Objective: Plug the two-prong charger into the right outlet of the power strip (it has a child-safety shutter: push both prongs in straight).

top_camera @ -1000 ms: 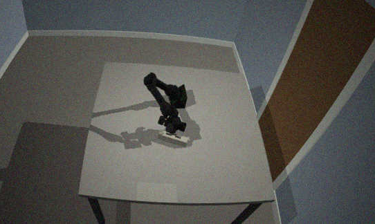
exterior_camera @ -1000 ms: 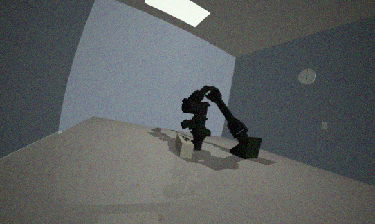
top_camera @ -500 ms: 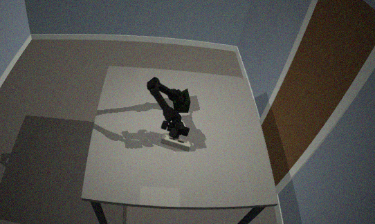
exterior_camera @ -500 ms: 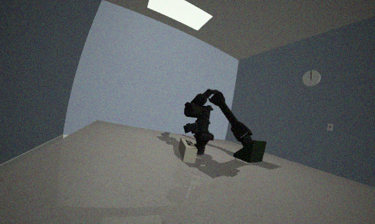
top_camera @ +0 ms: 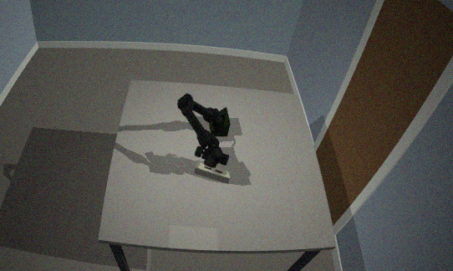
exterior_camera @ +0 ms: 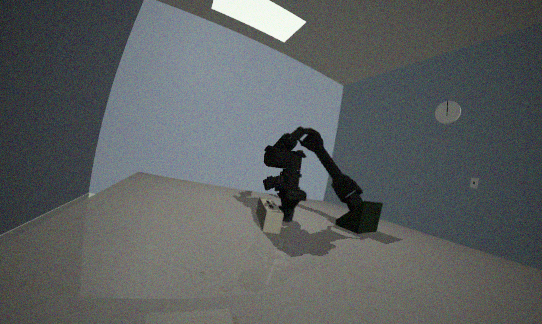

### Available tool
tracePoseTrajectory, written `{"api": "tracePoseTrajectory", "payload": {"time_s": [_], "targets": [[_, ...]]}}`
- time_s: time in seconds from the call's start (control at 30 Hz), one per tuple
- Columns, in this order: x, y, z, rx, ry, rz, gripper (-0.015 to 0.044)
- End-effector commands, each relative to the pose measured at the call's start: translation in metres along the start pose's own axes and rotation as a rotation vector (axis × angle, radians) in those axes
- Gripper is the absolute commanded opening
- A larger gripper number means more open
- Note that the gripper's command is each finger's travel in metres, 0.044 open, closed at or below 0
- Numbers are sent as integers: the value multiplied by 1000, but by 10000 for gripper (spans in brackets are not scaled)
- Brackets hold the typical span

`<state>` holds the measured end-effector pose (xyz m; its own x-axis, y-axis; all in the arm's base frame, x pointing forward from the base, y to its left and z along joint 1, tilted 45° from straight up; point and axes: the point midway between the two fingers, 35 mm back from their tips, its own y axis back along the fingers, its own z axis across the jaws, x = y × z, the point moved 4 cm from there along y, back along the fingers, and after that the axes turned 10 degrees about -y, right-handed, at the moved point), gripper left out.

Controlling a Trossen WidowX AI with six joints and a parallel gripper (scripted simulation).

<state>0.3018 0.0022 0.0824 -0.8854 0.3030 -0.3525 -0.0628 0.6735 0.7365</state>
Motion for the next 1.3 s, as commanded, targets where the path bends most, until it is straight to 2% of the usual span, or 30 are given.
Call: {"api": "tracePoseTrajectory", "payload": {"time_s": [0.0,1.27], "targets": [[-1,0,0,3,5,-2,0],[-12,2,2,3,5,-2,0]]}}
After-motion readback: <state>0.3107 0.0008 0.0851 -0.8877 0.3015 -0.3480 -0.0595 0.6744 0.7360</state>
